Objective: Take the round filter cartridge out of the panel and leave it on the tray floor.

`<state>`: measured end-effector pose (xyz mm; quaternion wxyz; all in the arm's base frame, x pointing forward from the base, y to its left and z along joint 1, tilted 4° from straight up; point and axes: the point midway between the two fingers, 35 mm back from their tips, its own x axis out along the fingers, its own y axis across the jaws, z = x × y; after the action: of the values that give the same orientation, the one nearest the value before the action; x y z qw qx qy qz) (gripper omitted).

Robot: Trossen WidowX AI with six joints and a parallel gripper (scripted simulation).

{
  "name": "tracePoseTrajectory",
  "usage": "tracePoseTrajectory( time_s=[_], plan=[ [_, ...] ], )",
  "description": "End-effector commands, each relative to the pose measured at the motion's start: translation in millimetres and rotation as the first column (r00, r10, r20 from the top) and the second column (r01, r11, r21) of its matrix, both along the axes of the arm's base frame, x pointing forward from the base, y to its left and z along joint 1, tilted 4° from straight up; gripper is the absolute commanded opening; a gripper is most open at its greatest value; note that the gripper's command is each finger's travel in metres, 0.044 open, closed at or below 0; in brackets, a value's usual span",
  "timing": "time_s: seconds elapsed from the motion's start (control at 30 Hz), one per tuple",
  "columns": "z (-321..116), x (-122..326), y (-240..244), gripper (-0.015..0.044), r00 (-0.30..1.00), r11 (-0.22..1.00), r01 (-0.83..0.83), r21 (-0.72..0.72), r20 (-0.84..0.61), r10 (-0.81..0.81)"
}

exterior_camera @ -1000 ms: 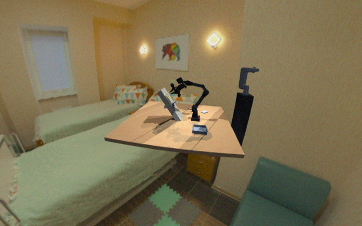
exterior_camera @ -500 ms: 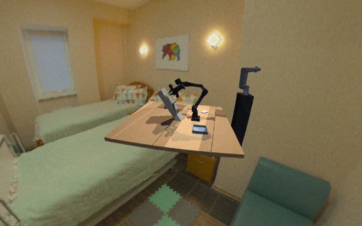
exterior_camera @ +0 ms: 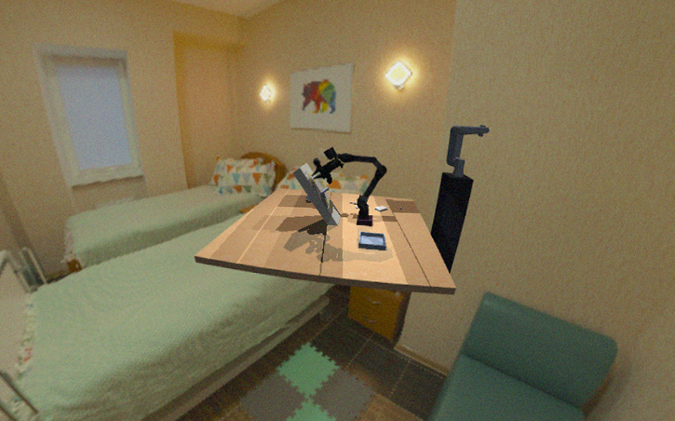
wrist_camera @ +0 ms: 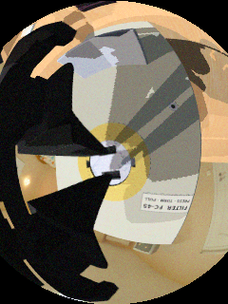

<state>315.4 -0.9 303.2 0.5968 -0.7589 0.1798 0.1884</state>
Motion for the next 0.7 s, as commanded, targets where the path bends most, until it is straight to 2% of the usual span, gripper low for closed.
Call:
tracePoseTrajectory(
  time_s=[0.0, 0.67],
  plan=[
    [-2.1, 0.0, 1.1, 0.0093, 1.0, 1.0, -0.006, -0.002, -0.003, 0.006],
    [-0.5, 0.9, 0.7, 0.0093, 1.0, 1.0, -0.006, -0.002, -0.003, 0.006]
  ],
)
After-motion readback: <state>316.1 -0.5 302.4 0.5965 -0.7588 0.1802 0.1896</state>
